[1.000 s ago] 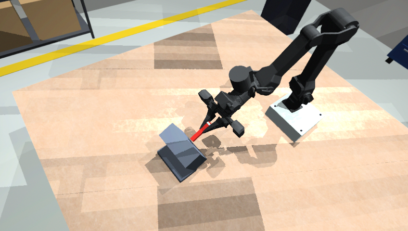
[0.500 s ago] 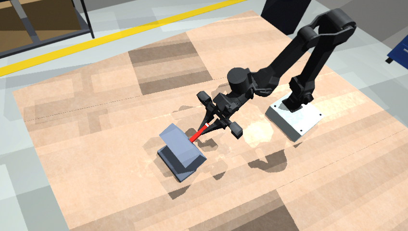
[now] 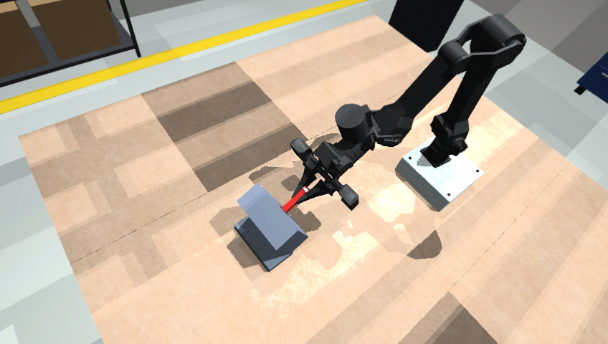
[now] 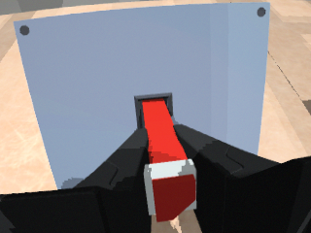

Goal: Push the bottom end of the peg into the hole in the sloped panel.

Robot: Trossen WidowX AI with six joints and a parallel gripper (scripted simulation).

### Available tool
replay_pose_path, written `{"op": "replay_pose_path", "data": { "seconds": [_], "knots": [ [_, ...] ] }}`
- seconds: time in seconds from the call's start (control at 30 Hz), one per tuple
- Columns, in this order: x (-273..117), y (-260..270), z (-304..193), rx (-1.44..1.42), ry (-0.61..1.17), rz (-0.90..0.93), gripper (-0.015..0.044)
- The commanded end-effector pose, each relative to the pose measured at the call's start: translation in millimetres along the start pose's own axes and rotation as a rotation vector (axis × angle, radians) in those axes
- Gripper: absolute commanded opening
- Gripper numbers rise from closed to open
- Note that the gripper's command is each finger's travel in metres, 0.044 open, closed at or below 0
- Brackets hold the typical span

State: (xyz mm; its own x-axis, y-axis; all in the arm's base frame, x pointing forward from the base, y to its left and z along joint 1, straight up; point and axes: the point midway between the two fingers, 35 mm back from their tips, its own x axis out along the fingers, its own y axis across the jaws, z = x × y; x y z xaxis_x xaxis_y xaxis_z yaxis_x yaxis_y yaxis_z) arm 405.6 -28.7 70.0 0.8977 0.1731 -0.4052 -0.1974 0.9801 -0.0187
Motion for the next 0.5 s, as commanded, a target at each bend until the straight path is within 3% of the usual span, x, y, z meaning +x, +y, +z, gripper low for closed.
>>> {"op": "replay_pose_path", "data": {
  "seconds": [0.0,0.47],
  "knots": [
    [3.7,-0.5,-0.7,0.007,0.001,-0.002,0.0000],
    [11.5,-0.6,-0.6,0.007,0.001,-0.002,0.0000]
  ]
}}
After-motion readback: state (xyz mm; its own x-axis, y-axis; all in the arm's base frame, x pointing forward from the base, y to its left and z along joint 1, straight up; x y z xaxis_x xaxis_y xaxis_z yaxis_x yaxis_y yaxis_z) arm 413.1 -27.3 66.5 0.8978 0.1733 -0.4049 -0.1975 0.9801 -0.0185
